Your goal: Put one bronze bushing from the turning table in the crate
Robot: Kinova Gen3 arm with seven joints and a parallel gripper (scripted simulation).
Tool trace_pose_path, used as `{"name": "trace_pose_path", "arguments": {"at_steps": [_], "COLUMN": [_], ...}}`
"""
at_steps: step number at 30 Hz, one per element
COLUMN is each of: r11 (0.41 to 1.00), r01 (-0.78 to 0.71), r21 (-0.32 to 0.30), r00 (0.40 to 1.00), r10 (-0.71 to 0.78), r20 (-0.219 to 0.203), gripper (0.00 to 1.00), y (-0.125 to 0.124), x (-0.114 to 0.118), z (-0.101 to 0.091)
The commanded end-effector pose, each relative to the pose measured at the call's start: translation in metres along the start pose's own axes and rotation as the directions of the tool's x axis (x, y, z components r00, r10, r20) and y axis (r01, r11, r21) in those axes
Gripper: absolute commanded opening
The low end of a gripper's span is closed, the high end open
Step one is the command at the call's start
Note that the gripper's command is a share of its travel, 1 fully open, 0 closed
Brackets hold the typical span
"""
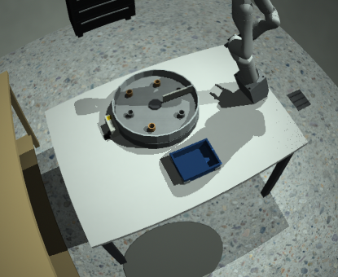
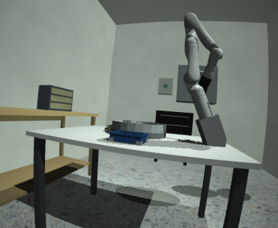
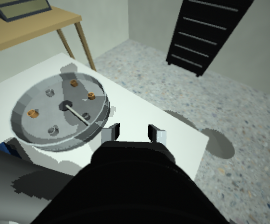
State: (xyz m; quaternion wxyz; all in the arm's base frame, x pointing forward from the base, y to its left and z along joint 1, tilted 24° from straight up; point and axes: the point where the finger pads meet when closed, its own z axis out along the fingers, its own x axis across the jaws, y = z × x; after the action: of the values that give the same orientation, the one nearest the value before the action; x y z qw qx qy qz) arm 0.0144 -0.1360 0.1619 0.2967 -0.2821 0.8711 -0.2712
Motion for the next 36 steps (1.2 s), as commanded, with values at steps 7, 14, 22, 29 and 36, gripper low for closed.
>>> {"name": "trace_pose_path", "arguments": {"at_steps": [7,14,22,29,36], "r11": [1.0,1.0,1.0,1.0,1.0], "r01": [0.0,0.0,0.0,0.0,0.0], "r21": [0.0,0.0,0.0,0.0,0.0], "r00": [1.0,1.0,1.0,1.0,1.0], "r10": [0.0,0.0,0.0,0.0,0.0], "r20": [0.0,0.0,0.001,0.001,0.003], "gripper": [1.0,1.0,1.0,1.0,1.0], "y": [-0.012,-0.012,-0.012,-0.012,-0.005], "x": [-0.055,-0.055,-0.056,-0.056,-0.023], "z": [-0.008,-0.008,-0.008,-0.008,-0.003]}}
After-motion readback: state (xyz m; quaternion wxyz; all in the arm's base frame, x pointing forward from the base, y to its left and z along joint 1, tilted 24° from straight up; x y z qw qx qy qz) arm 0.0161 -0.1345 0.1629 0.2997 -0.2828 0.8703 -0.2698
